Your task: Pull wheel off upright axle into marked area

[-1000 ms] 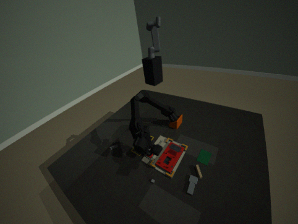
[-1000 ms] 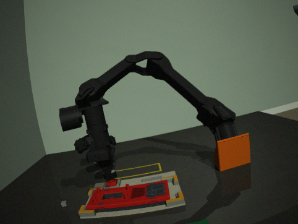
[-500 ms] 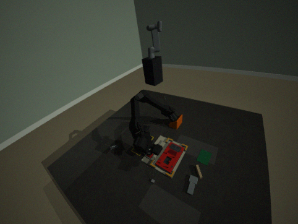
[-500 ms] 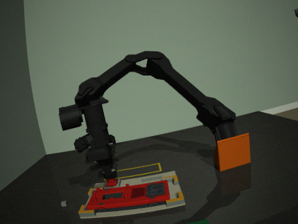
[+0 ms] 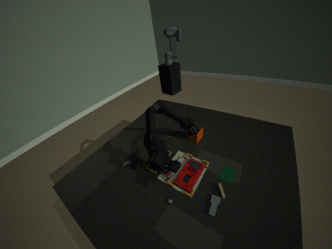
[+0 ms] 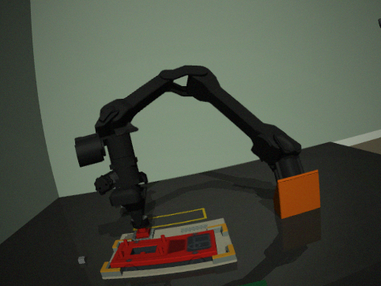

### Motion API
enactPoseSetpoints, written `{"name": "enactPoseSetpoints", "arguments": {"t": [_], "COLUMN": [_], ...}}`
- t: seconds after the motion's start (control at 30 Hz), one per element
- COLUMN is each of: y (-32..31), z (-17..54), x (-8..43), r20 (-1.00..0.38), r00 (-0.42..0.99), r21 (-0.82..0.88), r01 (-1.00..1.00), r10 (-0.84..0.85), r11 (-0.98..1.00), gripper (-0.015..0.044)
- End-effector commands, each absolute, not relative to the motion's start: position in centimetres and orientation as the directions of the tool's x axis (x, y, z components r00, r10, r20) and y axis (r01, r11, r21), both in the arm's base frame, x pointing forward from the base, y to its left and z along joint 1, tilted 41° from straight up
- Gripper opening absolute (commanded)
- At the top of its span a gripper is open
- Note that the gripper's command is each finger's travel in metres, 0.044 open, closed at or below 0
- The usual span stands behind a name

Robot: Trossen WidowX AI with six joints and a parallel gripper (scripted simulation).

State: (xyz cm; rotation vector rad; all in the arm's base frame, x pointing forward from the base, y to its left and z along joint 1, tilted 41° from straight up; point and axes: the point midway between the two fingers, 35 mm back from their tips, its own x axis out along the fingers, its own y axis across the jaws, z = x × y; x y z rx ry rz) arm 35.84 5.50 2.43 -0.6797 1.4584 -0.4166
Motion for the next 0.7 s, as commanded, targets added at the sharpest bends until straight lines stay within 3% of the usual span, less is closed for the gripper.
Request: {"name": "enactPoseSetpoints", "arguments": {"t": [0.0,0.67], "y": [6.02,6.45], "z": [2.90,3.39], "x": [35.79,35.73], "r20": [-0.763,-0.763], "r00": [0.098,0.099], "r21": [-0.646,-0.646], "r01": [-0.147,-0.148], "r10": [-0.639,-0.639], "r11": [0.749,0.749], "gripper": [0.0000,0.0000]}}
